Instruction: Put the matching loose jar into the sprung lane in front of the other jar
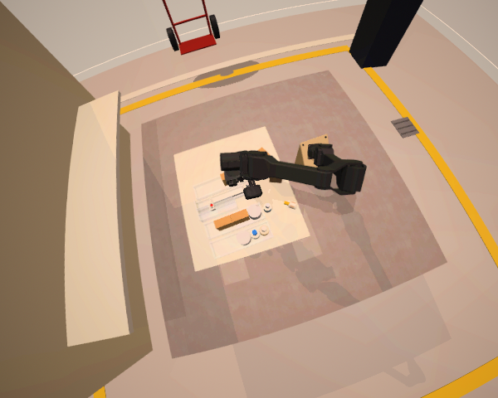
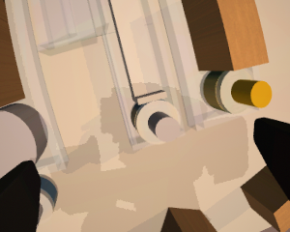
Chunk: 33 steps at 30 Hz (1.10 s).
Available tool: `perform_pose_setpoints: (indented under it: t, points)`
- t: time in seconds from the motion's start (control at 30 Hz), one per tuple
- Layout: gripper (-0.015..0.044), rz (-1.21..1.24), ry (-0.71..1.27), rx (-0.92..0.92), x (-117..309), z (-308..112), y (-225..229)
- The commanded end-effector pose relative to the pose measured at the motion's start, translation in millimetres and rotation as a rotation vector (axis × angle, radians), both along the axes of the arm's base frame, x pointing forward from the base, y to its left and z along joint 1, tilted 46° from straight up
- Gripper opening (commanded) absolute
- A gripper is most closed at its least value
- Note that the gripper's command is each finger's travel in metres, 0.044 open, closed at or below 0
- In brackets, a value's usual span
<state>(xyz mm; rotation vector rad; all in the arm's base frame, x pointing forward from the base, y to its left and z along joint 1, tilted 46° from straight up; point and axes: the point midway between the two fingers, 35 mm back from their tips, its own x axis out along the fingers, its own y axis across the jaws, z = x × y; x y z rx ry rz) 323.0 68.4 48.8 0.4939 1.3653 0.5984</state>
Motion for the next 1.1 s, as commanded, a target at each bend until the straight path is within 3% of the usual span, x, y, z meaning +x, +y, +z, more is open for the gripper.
perform_pose_setpoints:
  t: [0.0,0.17,1.07]
  points:
    - [0.0440,0.082,0.092,0.044,-34.5,20.9,45.1]
    - [0.0440,0.169,0.181,0.071,-72.9,40.8,82.2]
    - [0.0440,0.169,0.181,0.073,-86.1,-1.9,124.9]
